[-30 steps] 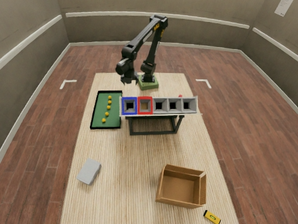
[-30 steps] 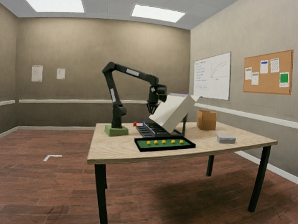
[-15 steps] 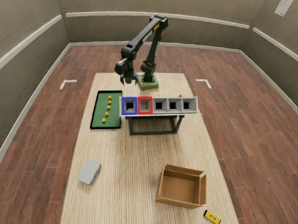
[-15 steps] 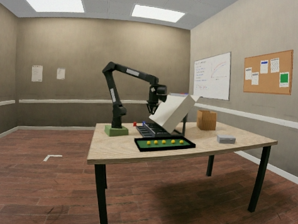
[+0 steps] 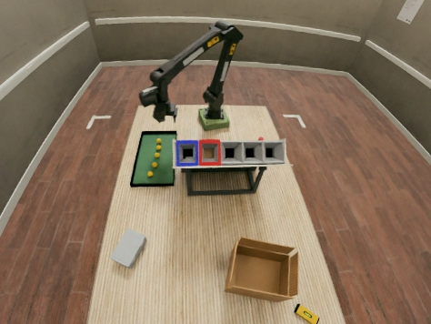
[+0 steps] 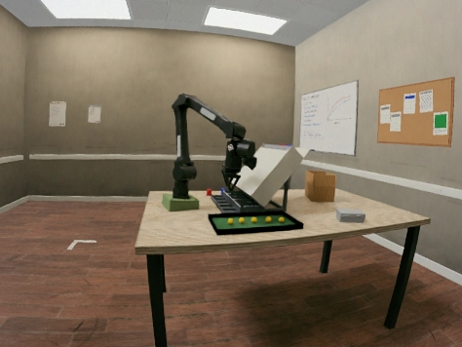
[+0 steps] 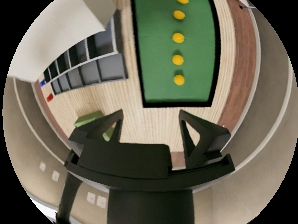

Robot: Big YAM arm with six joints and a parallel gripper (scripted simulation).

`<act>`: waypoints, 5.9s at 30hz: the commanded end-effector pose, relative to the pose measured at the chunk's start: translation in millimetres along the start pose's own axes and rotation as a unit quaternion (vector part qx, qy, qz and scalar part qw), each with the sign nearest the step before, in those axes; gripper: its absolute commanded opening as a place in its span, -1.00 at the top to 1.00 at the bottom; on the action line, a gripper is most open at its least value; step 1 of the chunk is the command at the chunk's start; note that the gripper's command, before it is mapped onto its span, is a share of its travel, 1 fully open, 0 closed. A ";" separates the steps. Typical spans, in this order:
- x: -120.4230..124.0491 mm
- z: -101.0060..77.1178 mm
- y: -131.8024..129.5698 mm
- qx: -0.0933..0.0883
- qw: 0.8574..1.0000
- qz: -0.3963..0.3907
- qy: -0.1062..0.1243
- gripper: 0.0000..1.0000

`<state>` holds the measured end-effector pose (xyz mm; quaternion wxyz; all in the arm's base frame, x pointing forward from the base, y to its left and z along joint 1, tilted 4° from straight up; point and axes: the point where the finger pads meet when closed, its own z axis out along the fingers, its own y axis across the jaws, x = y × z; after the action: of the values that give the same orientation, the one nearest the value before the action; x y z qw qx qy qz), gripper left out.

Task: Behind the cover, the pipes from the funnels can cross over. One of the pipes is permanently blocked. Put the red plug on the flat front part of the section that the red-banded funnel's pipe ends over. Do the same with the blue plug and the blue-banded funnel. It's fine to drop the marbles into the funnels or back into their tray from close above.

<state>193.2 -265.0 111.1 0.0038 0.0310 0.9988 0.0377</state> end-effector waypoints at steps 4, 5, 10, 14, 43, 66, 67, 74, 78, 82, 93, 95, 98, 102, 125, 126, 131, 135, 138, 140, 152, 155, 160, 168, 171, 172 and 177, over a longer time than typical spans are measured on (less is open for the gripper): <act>-11.0 -15.8 -36.3 0.026 0.999 -0.036 -0.024 -0.60; -10.4 -15.5 -38.3 0.027 0.999 -0.036 -0.025 -0.60; -7.6 -14.3 -48.3 0.031 0.998 -0.037 -0.029 -0.60; -5.3 -13.2 -56.3 0.034 0.998 -0.038 -0.032 -0.60; -3.5 -11.8 -62.0 0.028 0.999 -0.035 -0.027 -0.60; -3.6 -11.9 -61.9 0.018 0.999 -0.035 -0.021 -0.60; -3.6 -11.9 -61.9 0.016 0.999 -0.035 -0.020 -0.60; -3.8 -12.0 -62.1 0.023 0.999 -0.036 -0.024 -0.60; -3.9 -12.0 -62.3 0.028 0.999 -0.037 -0.027 -0.60; -4.0 -12.1 -62.5 0.034 0.998 -0.038 -0.031 -0.60; -4.5 -14.9 -65.3 0.036 0.998 -0.039 -0.033 -0.60; -4.6 -15.7 -66.0 0.036 0.998 -0.038 -0.033 -0.60; -4.8 -16.8 -67.2 0.036 0.998 -0.038 -0.033 -0.60; -5.0 -18.0 -68.3 0.036 0.998 -0.038 -0.033 -0.60; -8.1 19.7 -73.3 0.020 0.999 -0.038 -0.022 -0.60; -8.5 28.1 -73.0 0.019 0.999 -0.038 -0.022 -0.60; -10.2 69.8 -71.3 0.019 0.999 -0.038 -0.021 -0.60; -11.6 103.2 -70.0 0.018 0.999 -0.038 -0.021 -0.60; -11.6 103.2 -70.0 0.020 0.999 -0.038 -0.022 -0.60; -11.4 103.2 -70.0 0.022 0.999 -0.038 -0.023 -0.60; -10.6 102.9 -69.9 0.036 0.998 -0.038 -0.032 -0.60; -10.7 103.0 -69.9 0.035 0.998 -0.038 -0.032 -0.60; -10.9 103.5 -70.0 0.031 0.998 -0.038 -0.029 -0.60; -11.2 104.2 -70.0 0.025 0.999 -0.037 -0.025 -0.60; -11.2 104.3 -70.1 0.025 0.999 -0.037 -0.025 -0.60; -11.2 104.3 -70.0 0.025 0.999 -0.037 -0.025 -0.60; -11.1 104.3 -69.8 0.025 0.999 -0.037 -0.025 -0.60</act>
<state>191.1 -321.5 -4.2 0.0256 -0.0047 0.9995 0.0180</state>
